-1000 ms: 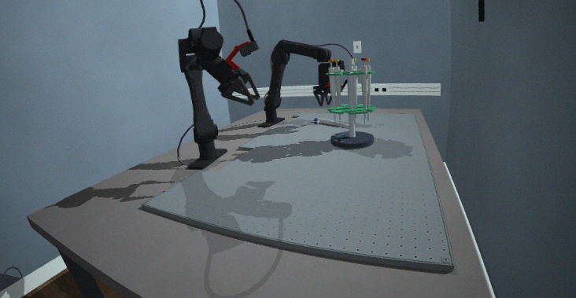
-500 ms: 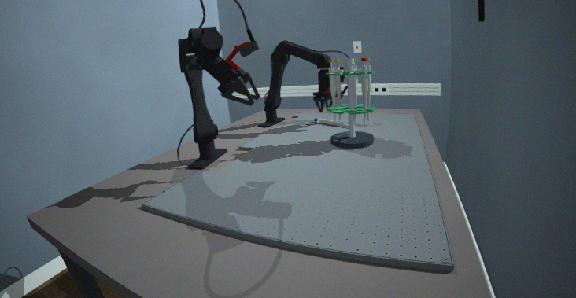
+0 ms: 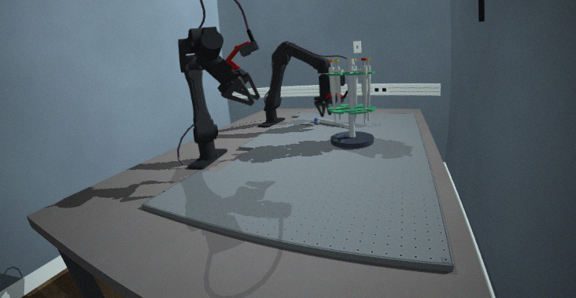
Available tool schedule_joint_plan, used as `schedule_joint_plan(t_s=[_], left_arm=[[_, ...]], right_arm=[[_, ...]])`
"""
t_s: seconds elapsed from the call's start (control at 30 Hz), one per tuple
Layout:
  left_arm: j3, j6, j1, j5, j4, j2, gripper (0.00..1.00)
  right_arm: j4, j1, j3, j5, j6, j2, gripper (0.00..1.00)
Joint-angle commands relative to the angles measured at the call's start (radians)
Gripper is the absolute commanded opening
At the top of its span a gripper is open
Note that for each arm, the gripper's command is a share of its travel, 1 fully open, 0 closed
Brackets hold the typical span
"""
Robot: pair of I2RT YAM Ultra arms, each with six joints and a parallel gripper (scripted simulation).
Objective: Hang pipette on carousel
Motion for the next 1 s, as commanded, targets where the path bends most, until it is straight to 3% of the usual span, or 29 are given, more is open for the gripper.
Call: schedule_joint_plan(t_s=[0.0, 0.97], left_arm=[[0.02, 0.006, 0.011, 0.001, 0.033, -0.006, 0.54], [0.007, 0.002, 0.002, 0.0, 0.02, -0.006, 0.54]], right_arm=[[0.014, -0.008, 0.024, -0.021, -0.005, 0.0, 1.0], [0.014, -0.008, 0.024, -0.021, -0.005, 0.0, 1.0]])
